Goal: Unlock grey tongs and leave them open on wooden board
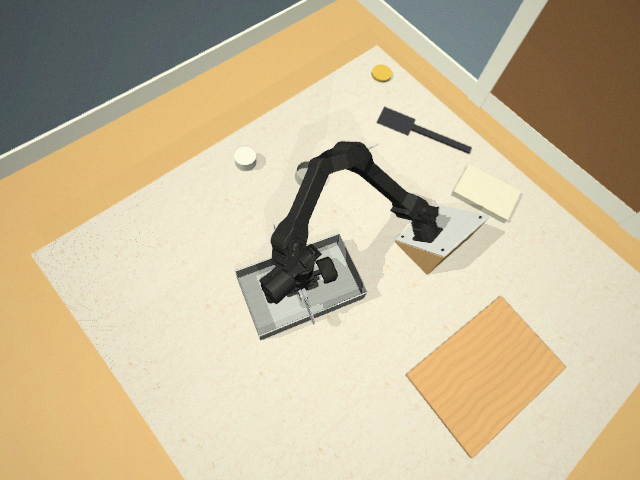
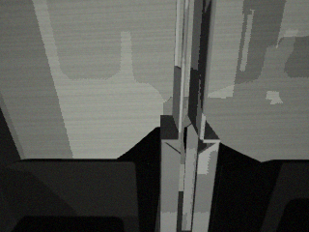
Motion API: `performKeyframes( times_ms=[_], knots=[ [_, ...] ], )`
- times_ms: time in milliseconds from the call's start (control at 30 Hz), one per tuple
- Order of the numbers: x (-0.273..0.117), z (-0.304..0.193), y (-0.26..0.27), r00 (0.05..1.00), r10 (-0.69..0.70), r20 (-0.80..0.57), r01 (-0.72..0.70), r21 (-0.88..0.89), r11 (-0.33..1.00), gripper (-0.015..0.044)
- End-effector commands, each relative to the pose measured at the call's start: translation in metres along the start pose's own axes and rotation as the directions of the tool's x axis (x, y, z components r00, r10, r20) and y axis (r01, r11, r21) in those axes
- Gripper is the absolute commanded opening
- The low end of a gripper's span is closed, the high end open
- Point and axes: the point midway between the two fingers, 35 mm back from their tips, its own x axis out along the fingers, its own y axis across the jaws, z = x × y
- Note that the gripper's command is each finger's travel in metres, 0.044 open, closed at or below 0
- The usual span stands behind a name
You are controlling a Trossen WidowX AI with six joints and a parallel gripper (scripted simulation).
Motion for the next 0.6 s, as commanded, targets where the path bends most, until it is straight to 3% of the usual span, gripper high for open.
performKeyframes(
  times_ms=[0,33,200,567],
  knots=[
    [-0.003,0.0,0.001,1.0,0.002,0.001,-0.002,0.003,1.0,-0.0126],
    [-0.008,0.0,0.001,1.0,0.002,0.001,-0.002,0.002,1.0,-0.015],
    [-0.045,-0.001,0.0,1.0,0.001,0.003,-0.001,-0.001,1.0,-0.015],
    [-0.044,-0.008,0.0,1.0,0.001,0.001,-0.001,-0.03,1.0,-0.015]
  ],
)
